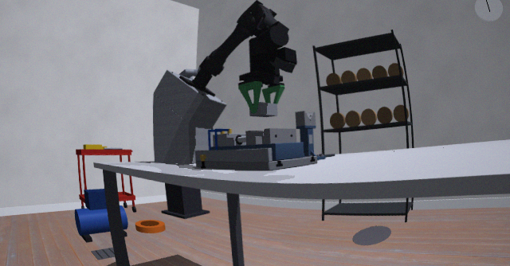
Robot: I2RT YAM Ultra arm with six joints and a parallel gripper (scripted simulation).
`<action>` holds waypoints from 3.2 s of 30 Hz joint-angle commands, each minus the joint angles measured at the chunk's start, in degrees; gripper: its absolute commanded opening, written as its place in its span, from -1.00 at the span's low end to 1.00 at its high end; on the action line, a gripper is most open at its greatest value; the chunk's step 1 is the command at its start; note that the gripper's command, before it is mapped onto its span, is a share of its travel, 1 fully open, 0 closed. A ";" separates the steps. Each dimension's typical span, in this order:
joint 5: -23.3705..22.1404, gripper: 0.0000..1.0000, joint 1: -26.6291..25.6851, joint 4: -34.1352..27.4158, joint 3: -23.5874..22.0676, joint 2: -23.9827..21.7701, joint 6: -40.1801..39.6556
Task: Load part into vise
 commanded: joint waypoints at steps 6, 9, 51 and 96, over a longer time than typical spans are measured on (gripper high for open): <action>0.03 -1.00 -0.47 0.30 1.77 -0.38 0.42; 0.03 -1.00 -0.47 0.31 1.77 -0.38 0.42; 0.26 -1.00 -0.07 1.20 -0.35 -1.35 0.43; 0.49 -1.00 0.50 2.00 -1.84 -1.85 0.90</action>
